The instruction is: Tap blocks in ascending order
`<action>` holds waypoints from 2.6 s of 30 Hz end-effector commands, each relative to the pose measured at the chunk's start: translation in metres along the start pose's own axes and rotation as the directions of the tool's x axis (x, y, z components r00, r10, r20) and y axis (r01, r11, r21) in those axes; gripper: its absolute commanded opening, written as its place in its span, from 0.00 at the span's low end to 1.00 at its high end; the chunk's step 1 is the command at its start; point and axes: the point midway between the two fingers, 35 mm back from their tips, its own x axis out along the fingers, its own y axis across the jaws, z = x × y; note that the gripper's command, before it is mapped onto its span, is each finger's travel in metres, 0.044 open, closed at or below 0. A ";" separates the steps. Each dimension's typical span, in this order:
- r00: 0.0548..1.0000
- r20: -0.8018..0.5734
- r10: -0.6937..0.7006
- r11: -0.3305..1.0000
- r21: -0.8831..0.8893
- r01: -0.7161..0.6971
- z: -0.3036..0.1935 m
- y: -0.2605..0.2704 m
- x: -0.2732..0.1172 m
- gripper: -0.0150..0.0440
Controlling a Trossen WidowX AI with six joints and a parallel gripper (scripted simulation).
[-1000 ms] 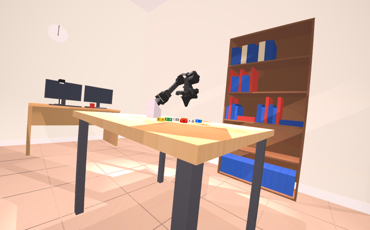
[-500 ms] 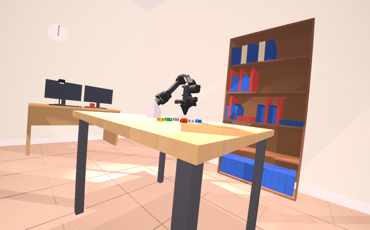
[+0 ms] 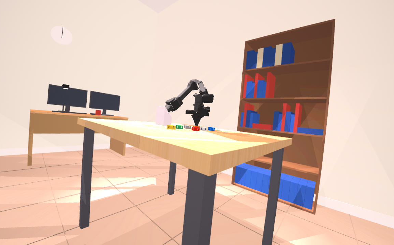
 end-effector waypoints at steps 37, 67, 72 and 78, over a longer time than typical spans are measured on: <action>1.000 -0.002 -0.001 1.000 0.003 0.001 0.082 -0.048 -0.109 0.29; 1.000 0.000 0.001 1.000 0.002 -0.001 0.098 -0.060 -0.012 0.29; 1.000 0.000 0.002 1.000 0.002 -0.002 0.098 -0.059 -0.004 0.29; 1.000 0.000 0.003 1.000 0.002 -0.003 0.097 -0.059 0.004 0.29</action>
